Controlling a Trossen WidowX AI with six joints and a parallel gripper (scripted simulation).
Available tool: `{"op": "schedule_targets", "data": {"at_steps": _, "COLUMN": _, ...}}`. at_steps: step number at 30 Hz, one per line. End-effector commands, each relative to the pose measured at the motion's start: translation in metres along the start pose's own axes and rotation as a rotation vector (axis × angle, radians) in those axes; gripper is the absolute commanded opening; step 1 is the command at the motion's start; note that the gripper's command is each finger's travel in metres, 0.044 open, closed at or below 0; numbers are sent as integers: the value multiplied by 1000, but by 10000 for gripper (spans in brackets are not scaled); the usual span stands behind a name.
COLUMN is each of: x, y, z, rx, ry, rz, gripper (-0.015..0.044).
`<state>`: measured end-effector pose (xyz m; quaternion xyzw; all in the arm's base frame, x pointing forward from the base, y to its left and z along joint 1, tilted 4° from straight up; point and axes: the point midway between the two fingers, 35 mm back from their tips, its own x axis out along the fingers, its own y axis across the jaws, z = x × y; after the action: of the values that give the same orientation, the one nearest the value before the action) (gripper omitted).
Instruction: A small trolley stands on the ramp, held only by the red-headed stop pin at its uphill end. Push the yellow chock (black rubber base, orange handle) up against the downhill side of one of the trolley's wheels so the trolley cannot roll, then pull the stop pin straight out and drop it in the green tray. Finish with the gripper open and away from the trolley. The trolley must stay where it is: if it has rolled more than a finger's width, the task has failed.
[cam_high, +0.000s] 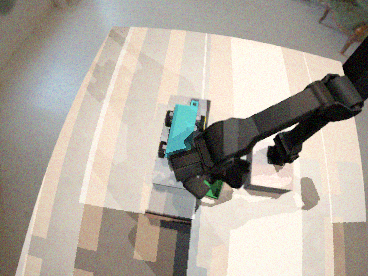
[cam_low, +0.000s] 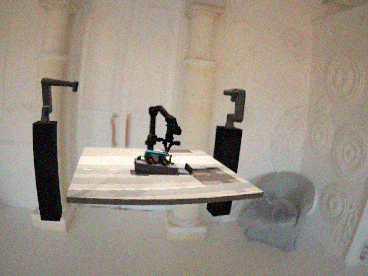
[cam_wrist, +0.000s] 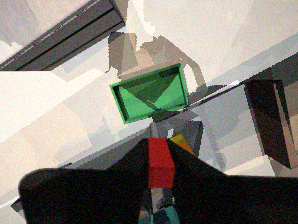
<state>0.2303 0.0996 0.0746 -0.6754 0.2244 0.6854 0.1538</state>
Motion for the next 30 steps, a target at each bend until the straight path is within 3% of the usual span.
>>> {"op": "schedule_targets", "data": {"at_steps": 1, "x": 0, "y": 1, "z": 0, "rx": -135, "ry": -16, "rz": -26, "gripper": 0}}
{"op": "schedule_targets", "data": {"at_steps": 9, "x": 0, "y": 3, "z": -1, "rx": -356, "ry": -28, "rz": -72, "gripper": 0}}
{"op": "schedule_targets", "data": {"at_steps": 30, "x": 20, "y": 12, "z": 17, "rx": -361, "ry": -31, "rz": -71, "gripper": 0}}
